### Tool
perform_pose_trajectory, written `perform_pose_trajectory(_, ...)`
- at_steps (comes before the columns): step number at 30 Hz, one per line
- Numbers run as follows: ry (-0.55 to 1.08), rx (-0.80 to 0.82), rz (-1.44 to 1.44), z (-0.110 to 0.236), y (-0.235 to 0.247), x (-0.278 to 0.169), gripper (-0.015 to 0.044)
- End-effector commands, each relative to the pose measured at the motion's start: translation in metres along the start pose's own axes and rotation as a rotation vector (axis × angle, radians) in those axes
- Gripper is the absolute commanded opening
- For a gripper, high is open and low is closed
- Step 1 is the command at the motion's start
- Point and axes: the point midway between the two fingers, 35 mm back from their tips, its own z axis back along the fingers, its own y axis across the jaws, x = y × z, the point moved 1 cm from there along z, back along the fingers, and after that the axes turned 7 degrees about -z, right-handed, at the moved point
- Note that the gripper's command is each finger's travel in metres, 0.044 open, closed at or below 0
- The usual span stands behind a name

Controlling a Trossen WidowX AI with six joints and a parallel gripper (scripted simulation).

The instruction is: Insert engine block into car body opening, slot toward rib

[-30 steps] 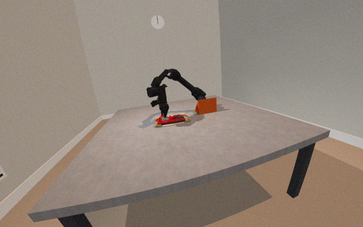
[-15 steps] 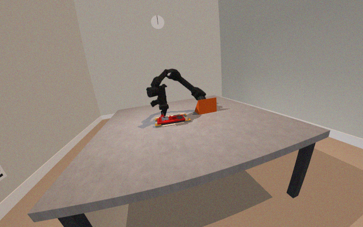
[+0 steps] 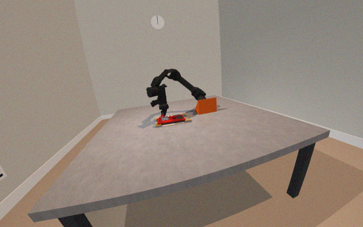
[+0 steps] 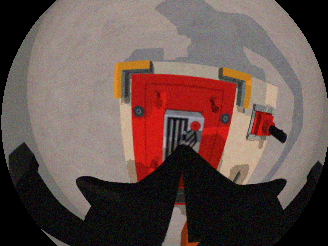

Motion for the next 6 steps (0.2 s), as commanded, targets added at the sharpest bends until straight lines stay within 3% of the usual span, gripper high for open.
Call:
perform_pose_trajectory(1,0.004,0.004,-0.004,0.0003,0.0002,-0.0001,0.0000)
perform_pose_trajectory(6,0.004,0.004,-0.004,0.0003,0.0002,-0.0001,0.0131)
